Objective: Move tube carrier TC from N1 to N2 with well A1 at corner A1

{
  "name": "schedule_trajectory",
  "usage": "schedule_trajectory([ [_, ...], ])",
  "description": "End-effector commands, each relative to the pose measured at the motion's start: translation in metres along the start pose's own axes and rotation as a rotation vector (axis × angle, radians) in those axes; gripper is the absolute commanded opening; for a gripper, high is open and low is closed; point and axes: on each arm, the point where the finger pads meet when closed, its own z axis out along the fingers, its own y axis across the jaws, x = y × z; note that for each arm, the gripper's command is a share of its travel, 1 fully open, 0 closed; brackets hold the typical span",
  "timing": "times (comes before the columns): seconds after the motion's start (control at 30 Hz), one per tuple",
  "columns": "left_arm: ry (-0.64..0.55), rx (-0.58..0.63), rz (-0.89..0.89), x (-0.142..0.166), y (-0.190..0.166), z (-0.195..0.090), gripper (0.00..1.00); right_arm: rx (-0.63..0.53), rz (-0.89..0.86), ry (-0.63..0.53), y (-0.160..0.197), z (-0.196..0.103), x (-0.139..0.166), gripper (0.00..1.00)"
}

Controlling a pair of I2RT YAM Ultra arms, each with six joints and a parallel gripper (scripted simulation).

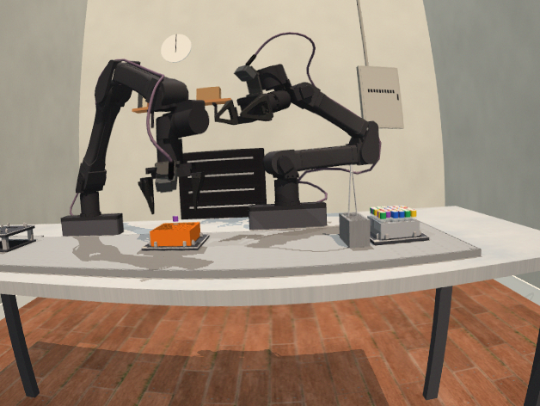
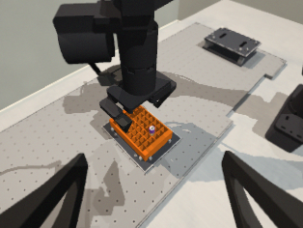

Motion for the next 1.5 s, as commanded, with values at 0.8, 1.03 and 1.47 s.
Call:
schedule_trajectory([
  [0.8,-0.015,0.001,-0.005,-0.004,0.000,-0.001,1.00,0.029,0.034,-0.007,0.000,0.025,-0.005,1.00],
  [1.03,-0.015,0.001,-0.005,-0.004,0.000,-0.001,1.00,0.023,0.034,-0.012,0.001,0.030,-0.005,1.00],
  [1.47,-0.015,0.001,-0.005,-0.004,0.000,-0.001,1.00,0.029,0.034,-0.007,-0.001,0.052,-0.004,1.00],
])
